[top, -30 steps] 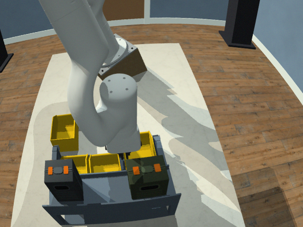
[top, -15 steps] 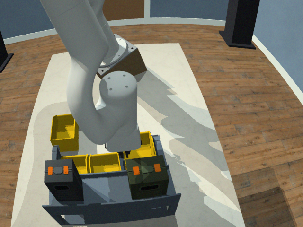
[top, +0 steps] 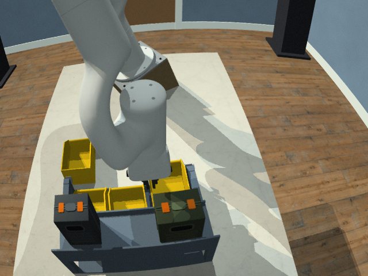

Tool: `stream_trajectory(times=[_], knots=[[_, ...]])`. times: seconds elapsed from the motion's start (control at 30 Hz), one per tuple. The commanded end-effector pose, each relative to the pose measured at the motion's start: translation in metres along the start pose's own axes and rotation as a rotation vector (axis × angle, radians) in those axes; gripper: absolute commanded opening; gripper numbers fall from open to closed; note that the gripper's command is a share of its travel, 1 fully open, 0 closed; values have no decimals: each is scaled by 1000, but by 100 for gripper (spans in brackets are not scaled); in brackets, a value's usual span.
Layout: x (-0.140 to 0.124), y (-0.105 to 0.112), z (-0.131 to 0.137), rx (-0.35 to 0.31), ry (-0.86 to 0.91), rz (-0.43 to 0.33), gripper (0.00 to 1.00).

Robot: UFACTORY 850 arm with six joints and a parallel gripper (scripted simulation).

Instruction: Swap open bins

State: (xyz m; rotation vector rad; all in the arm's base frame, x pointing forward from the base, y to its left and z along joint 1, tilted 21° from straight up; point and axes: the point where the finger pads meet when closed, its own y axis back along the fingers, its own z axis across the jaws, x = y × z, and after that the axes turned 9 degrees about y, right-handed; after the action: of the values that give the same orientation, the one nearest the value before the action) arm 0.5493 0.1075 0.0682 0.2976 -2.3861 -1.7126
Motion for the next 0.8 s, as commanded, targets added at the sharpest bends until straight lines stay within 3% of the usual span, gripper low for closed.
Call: stream_trajectory(times=[0.0,0.77], knots=[[0,9,0,0,0,-2,10],[6,43,1,0,0,-2,10]])
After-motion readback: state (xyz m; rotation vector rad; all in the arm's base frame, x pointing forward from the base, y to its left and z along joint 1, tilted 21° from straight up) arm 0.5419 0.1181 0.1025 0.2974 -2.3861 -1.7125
